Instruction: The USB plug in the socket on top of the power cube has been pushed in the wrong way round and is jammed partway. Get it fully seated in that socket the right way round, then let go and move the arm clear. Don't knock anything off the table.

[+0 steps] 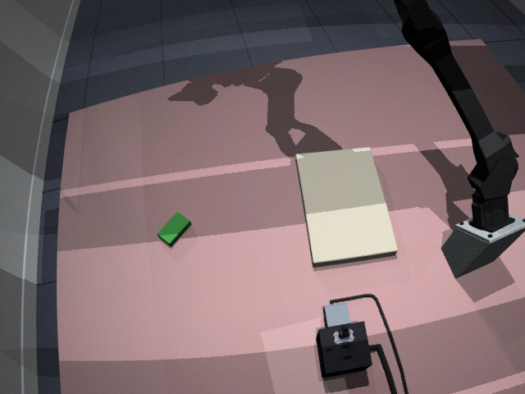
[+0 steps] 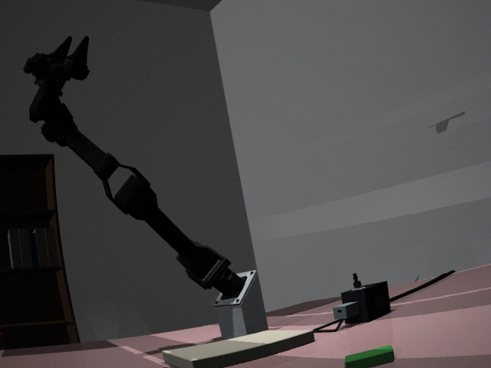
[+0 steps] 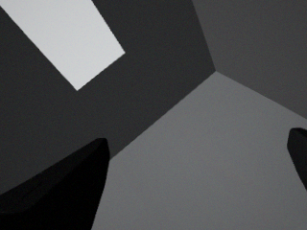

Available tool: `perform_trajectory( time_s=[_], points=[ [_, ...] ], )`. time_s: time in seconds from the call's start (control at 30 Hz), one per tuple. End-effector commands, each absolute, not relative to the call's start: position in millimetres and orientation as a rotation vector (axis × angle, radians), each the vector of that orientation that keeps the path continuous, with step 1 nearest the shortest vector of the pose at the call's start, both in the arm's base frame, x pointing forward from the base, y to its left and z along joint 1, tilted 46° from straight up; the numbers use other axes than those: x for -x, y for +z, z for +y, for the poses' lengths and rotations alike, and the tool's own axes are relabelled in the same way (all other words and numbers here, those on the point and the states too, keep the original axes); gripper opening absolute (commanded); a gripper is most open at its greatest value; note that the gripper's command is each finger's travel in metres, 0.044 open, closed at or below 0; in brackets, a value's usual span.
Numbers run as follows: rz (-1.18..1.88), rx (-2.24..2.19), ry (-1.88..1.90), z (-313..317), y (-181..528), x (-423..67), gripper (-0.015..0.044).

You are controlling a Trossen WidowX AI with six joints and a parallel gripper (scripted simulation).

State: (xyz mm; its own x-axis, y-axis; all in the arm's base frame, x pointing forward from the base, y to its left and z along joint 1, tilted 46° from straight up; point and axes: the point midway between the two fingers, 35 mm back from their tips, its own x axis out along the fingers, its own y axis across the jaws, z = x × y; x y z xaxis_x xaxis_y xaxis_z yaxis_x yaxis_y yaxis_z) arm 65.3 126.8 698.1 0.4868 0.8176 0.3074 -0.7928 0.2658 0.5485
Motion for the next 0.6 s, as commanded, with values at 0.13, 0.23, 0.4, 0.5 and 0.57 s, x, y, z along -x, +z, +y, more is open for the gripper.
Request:
perform_trajectory(
  time_s=[0.13, 0.23, 0.4, 0.5, 0.57],
  points=[
    [-0.07, -0.614, 1.033, 140.5, 699.6, -41.1, 0.044],
    [-0.205, -0.463, 0.95, 156.3, 698.9, -28.4, 0.044],
    [-0.427, -0.246, 0.884, 202.1, 695.7, 6.1, 0.044],
    [-0.511, -0.023, 0.834, 259.5, 670.4, 22.0, 0.044],
    [-0.545, 0.101, 0.814, 292.4, 650.7, 21.2, 0.044]
  ],
)
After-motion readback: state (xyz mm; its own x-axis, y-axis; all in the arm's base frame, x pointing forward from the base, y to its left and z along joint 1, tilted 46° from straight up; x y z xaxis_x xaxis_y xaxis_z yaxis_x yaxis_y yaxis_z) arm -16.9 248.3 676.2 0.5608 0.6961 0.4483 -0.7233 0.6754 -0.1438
